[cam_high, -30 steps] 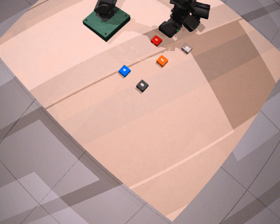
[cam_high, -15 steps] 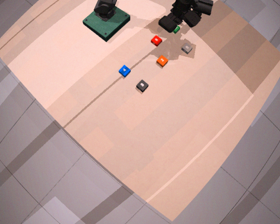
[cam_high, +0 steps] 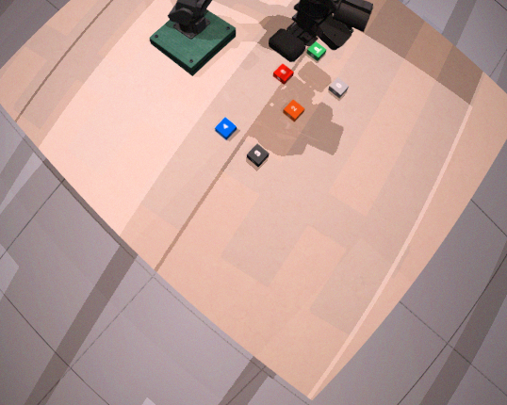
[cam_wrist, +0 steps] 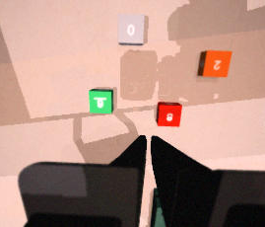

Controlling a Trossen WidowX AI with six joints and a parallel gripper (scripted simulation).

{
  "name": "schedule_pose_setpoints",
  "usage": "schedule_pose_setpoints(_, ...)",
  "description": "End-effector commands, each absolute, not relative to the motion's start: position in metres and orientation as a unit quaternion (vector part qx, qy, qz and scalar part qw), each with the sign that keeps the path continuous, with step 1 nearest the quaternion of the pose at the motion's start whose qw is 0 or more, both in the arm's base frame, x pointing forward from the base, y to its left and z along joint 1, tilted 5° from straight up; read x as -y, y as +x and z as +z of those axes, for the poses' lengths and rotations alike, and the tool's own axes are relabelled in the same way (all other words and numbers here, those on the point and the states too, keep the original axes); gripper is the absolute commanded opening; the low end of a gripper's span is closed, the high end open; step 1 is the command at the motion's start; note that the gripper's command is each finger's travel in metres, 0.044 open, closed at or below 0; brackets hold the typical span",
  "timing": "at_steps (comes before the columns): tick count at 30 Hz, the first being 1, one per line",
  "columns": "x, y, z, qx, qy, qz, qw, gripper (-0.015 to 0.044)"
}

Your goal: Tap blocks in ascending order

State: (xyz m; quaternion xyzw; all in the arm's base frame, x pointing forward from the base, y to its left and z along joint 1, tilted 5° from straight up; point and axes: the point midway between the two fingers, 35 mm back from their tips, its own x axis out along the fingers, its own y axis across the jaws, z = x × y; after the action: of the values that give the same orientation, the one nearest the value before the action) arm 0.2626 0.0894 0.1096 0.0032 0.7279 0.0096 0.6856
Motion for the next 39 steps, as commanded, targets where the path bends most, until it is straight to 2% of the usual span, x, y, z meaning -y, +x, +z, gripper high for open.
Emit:
schedule_pose_setpoints(1,-0.043,0.246,0.11,-0.728,0.001,0.007,0.685,0.002)
schedule_pose_setpoints(8,-0.041,0.246,0.107,-0.728,0.001,0.007,0.685,0.002)
schedule_pose_setpoints(15,-0.042,0.241,0.031,-0.728,0.001,0.007,0.685,0.002)
schedule_pose_setpoints(39,-0.042,0.239,0.001,-0.728,0.001,0.007,0.685,0.002)
